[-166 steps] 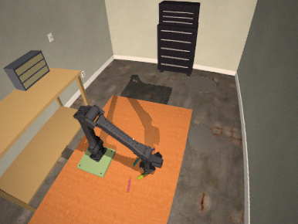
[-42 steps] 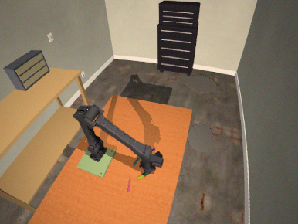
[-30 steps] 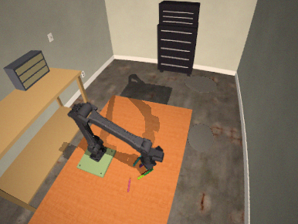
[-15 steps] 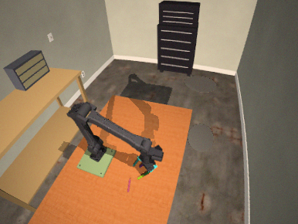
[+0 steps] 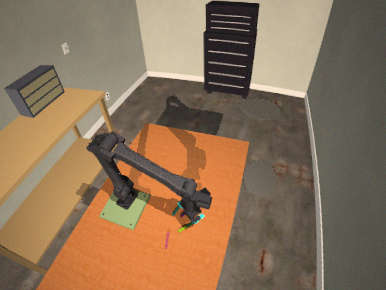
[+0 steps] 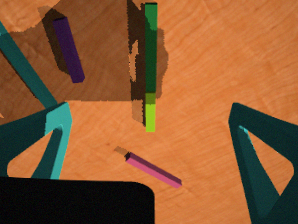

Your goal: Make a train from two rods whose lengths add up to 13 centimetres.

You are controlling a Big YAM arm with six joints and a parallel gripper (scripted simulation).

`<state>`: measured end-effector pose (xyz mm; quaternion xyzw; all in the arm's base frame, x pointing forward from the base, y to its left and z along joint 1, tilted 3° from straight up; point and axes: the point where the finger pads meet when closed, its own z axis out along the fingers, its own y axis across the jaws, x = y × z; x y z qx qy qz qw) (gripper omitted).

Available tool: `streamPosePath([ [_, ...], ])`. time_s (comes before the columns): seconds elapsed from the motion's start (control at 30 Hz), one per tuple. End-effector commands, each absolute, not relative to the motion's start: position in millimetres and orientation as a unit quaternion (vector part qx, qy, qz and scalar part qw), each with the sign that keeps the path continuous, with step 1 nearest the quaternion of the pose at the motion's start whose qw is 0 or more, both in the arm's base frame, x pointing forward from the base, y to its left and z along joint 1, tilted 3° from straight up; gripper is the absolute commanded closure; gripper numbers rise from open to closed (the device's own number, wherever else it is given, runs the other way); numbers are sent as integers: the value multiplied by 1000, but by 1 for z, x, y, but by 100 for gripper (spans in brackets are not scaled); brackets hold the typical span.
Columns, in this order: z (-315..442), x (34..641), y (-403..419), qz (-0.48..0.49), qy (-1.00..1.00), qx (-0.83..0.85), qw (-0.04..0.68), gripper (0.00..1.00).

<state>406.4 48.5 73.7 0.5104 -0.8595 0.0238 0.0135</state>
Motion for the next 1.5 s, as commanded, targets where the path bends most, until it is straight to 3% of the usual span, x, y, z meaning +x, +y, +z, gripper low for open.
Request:
streamPosePath([
  [0.0, 91, 423, 55, 31, -860, 510, -9, 0],
  [0.2, 93, 412, 54, 29, -860, 510, -2, 0],
  [0.73, 183, 425, 60, 38, -860, 508, -25, 0],
  [0.77, 152, 406, 55, 20, -860, 510, 18, 0],
  [0.97, 206, 423, 61, 38, -859, 509, -26, 0],
  [1.1, 173, 407, 57, 21, -860, 510, 17, 0],
  [1.47, 182, 415, 59, 27, -860, 510, 1, 0],
])
